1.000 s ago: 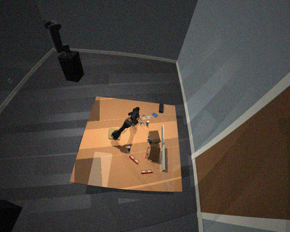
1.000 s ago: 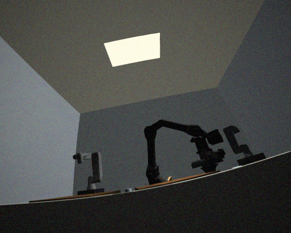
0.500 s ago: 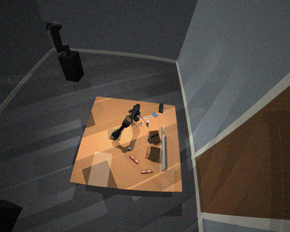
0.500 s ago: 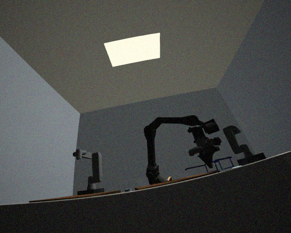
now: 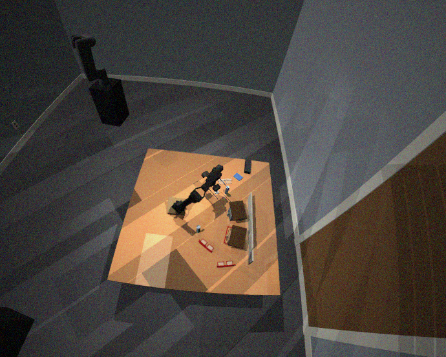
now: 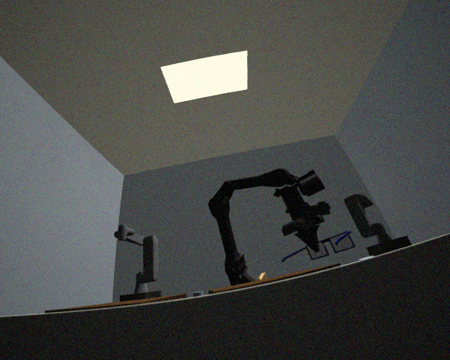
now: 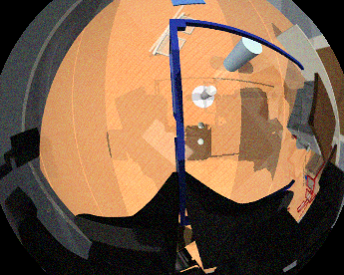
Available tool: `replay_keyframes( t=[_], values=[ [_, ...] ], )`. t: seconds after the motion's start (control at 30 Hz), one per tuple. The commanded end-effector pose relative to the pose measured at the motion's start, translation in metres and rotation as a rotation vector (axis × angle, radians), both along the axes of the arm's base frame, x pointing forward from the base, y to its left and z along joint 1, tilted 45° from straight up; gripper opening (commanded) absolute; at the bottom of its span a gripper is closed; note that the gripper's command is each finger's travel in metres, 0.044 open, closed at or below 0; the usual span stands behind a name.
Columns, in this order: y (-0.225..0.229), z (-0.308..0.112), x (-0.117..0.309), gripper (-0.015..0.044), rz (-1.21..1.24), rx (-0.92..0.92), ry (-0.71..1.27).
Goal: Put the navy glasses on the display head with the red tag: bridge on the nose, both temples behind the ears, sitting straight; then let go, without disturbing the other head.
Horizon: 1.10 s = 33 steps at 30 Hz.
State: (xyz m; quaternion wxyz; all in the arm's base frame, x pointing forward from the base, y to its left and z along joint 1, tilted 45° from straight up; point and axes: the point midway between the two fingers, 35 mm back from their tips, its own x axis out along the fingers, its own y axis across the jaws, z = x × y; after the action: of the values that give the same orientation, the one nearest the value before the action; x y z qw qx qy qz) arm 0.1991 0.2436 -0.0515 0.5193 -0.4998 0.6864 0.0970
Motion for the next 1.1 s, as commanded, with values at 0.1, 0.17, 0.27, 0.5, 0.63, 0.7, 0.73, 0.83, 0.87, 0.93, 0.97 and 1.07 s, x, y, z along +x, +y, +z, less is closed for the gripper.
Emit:
replay_keyframes(
  t=[0.1,0.17,0.27,0.5,0.63,0.7,0.73,0.83,0.87,0.93,0.97,1.07],
  values=[
    [-0.012,0.029,0.024,0.0,0.072,0.078,0.112],
    [-0.016,0.038,0.031,0.0,0.097,0.105,0.14],
    [-0.023,0.051,0.042,0.0,0.136,0.146,0.177],
    [-0.044,0.083,0.064,0.0,0.24,0.24,0.245],
    [-0.058,0.102,0.074,0.0,0.305,0.292,0.27],
    [-0.065,0.111,0.079,0.0,0.34,0.316,0.28],
    [-0.069,0.116,0.081,0.0,0.358,0.328,0.284],
    [-0.081,0.129,0.087,0.0,0.412,0.362,0.292],
    [-0.085,0.134,0.089,0.0,0.431,0.373,0.294],
    [-0.093,0.143,0.092,0.0,0.469,0.393,0.296],
    [-0.097,0.147,0.094,0.0,0.489,0.402,0.297],
    [-0.11,0.161,0.097,0.0,0.548,0.428,0.295]
  ],
)
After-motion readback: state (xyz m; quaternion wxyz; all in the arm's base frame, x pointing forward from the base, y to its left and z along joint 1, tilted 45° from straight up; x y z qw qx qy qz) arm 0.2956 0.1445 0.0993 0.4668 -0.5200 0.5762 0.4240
